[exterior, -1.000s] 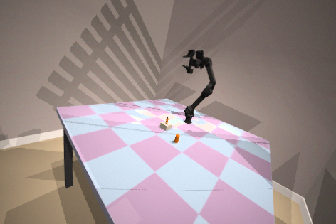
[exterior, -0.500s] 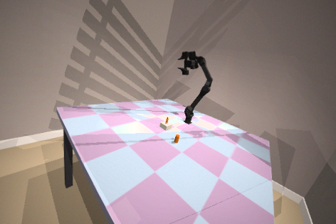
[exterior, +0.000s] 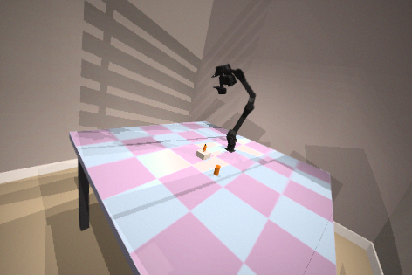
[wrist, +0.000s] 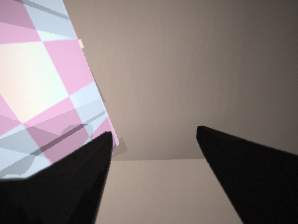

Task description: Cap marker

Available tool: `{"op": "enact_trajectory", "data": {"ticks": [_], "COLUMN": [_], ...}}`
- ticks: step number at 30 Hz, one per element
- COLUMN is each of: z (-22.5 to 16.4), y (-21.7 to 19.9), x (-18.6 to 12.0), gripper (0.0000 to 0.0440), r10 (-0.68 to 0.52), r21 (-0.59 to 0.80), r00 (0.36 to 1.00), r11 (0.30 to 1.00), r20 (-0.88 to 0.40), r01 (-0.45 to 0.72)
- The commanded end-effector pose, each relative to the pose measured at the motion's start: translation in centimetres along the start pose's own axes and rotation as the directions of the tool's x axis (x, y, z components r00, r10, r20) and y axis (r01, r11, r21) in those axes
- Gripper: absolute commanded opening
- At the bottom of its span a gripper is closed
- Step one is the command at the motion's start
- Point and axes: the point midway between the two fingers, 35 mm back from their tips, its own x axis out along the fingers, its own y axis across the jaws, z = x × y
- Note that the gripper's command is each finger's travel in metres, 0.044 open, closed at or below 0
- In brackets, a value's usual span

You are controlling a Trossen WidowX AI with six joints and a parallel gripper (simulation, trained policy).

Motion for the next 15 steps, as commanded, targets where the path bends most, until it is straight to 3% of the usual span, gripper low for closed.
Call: {"op": "enact_trajectory", "data": {"ticks": [1, 15], "z": [-0.9, -2.0], "y": [0.7, 2.6], "x": [1.3, 5.0], "gripper": [0.0302, 0.0302], "r10": [0.043, 0.162], "r21": [0.009, -0.003], "r00": [0.999, 0.979], "r11": [0.999, 0.987], "r20": [0.030, 0.124], "r01": [-0.043, -0.163]}}
